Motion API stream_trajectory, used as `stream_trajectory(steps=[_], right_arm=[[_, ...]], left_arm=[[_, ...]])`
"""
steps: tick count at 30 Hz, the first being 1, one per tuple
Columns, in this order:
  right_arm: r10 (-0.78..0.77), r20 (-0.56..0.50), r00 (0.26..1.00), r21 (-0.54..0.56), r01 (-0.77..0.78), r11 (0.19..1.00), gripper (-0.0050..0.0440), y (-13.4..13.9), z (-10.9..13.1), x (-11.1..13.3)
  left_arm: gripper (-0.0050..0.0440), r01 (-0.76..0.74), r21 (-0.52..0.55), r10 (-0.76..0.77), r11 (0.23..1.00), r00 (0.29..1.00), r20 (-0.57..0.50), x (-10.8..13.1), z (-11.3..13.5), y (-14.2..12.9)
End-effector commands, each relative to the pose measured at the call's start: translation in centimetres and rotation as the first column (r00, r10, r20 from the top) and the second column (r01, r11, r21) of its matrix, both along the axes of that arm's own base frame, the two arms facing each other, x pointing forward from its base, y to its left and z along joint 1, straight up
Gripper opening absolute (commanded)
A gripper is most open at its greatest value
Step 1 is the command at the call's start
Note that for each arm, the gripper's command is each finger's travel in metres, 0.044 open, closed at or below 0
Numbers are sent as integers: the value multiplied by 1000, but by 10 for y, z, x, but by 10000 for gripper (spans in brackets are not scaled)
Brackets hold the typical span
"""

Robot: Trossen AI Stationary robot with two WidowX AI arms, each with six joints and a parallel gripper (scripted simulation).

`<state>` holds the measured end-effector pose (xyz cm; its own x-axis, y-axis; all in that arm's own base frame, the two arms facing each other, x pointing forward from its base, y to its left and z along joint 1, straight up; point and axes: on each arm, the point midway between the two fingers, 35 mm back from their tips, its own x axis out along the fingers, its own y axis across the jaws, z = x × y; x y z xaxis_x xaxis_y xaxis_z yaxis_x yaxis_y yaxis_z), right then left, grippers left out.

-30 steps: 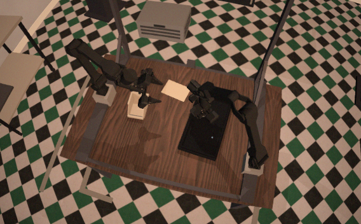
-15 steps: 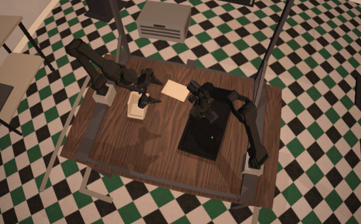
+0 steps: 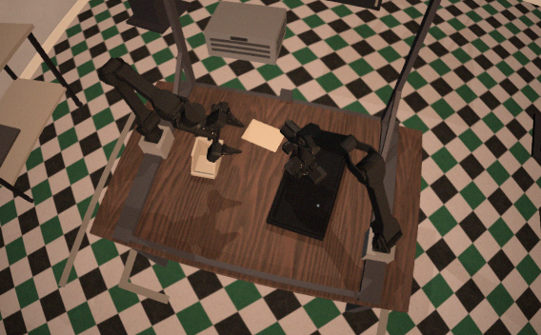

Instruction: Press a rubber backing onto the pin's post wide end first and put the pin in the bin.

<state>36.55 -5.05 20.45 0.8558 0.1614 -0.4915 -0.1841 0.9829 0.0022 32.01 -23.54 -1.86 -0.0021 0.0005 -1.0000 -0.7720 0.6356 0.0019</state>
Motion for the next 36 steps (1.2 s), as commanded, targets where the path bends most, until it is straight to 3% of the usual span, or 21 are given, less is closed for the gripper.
stream_trajectory(steps=[1, 36], right_arm=[[2, 24, 1000, -8, -2, 1000, 440, 0, 9, 0], [2, 24, 1000, -8, -2, 1000, 440, 0, 9, 0]], left_arm=[[-50, -4, -6, 4, 1000, 1000, 12, 3, 2, -2], [-50, -3, -11, 3, 1000, 1000, 19, 5, 0, -5]])
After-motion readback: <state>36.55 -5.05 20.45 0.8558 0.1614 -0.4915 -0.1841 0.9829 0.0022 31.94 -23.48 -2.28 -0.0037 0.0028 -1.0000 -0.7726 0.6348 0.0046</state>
